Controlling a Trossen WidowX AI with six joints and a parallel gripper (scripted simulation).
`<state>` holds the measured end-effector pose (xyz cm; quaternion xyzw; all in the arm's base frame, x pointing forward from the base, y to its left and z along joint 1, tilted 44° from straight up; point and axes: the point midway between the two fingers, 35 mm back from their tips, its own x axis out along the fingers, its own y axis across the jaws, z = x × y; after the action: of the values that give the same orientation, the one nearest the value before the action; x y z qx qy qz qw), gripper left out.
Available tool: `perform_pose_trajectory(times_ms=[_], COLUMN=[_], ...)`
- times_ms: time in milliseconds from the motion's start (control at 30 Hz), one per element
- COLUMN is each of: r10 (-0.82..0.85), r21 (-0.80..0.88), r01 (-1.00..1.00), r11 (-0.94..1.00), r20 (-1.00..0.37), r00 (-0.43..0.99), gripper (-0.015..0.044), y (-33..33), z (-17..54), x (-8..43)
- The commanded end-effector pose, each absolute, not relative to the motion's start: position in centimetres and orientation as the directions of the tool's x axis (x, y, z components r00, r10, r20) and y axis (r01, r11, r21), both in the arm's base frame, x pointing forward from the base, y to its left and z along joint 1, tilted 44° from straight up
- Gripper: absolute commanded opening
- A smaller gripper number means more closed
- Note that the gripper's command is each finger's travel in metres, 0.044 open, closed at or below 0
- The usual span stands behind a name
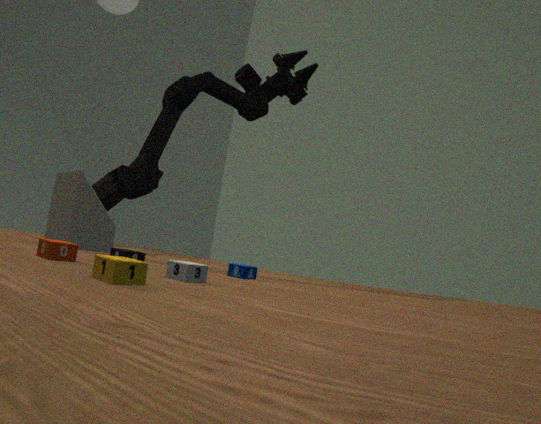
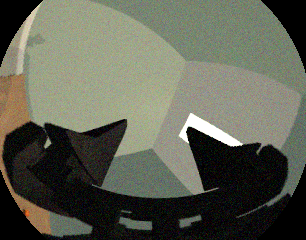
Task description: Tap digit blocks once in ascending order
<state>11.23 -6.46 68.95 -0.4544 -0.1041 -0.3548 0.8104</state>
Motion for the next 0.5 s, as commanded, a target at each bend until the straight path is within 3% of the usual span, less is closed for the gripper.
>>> perform_pose_trajectory(times_ms=[0,133,300,467], r10=[-0.480,-0.429,-0.358,-0.249], r21=[-0.665,-0.694,-0.711,-0.738], r01=[0.674,0.714,0.701,0.636], r11=[0.323,0.093,-0.057,-0.227], r20=[0.498,0.619,0.670,0.675], r00=[0.722,0.658,0.650,0.695], gripper=[0.0400,0.0400,0.0400,0.0400], y=[-6.2,0.2,4.5,9.0], z=[69.1,70.4,70.1,67.9], x=[11.3,13.9,17.5,24.1])
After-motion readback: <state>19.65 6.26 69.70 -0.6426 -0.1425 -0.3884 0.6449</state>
